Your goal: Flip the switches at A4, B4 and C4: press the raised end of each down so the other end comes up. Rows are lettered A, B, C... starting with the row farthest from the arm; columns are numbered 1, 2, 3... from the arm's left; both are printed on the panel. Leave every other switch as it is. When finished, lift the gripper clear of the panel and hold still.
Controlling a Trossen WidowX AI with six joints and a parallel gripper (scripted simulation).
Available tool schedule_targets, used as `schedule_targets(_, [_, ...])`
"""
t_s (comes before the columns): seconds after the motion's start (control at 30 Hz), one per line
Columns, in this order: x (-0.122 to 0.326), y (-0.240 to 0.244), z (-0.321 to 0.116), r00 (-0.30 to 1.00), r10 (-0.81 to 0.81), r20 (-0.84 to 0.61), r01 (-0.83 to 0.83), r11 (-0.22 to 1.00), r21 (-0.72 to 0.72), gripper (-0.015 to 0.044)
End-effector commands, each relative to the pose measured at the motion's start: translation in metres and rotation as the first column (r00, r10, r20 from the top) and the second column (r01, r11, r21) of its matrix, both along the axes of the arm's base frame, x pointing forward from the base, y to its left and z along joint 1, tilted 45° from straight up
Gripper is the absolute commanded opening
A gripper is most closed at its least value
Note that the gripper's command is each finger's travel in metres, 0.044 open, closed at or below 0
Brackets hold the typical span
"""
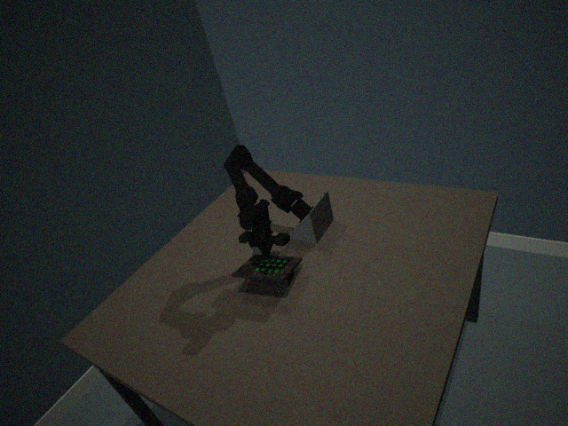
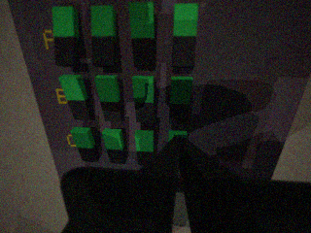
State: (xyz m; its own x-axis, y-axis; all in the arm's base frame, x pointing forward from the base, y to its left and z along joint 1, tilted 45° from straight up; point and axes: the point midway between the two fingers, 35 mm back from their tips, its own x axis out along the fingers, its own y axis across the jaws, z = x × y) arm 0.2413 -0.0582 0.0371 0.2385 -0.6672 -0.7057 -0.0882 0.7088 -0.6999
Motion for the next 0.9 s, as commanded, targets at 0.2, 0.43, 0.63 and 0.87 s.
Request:
schedule_targets(0.2, [0.000,-0.001,-0.002,1.000,0.002,-0.003,-0.002,1.000,0.002,0.0000])
schedule_targets(0.43, [0.000,0.000,0.000,1.000,0.000,-0.001,0.000,1.000,0.001,0.0000])
schedule_targets(0.63, [-0.017,0.041,0.041,1.000,0.020,0.012,-0.020,1.000,0.007,0.0000])
schedule_targets(0.87, [-0.010,0.053,0.039,1.000,0.022,0.014,-0.022,1.000,0.008,0.0000])
